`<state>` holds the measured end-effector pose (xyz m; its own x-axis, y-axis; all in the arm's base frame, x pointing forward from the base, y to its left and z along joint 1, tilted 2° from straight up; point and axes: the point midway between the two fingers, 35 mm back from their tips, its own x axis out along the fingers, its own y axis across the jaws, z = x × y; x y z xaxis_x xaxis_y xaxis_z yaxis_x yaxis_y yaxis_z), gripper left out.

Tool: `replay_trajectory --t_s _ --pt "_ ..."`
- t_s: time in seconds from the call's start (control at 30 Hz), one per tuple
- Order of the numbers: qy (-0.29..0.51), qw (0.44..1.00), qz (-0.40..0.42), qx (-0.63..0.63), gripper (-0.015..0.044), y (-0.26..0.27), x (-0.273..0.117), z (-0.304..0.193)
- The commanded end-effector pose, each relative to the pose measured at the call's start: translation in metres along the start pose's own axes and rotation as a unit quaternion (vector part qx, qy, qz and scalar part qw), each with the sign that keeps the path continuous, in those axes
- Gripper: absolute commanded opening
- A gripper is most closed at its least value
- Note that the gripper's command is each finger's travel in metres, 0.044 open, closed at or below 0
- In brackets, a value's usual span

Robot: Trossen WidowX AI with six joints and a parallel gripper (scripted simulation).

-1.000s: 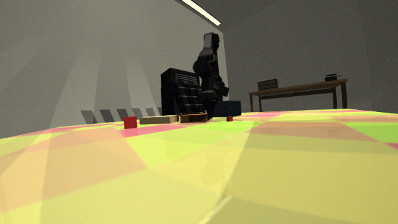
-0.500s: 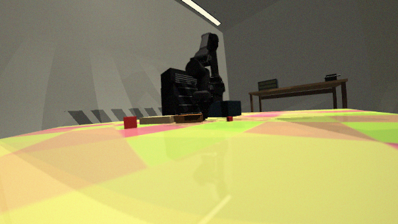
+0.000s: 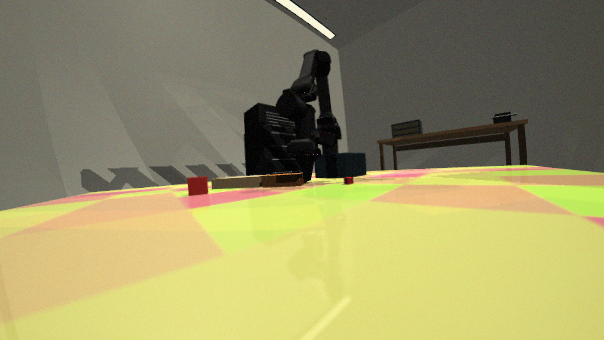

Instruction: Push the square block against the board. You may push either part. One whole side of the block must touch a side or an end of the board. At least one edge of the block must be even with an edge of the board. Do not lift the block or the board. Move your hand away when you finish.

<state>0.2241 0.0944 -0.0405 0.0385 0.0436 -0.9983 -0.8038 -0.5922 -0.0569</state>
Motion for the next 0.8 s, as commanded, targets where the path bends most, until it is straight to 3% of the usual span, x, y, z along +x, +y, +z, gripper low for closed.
replay_trajectory --t_s 0.0,0.77 --pt "0.000 1.000 0.006 0.001 0.0000 0.001 0.003 0.005" --pt "-0.002 1.000 0.005 0.001 0.0000 -0.002 0.002 0.044"
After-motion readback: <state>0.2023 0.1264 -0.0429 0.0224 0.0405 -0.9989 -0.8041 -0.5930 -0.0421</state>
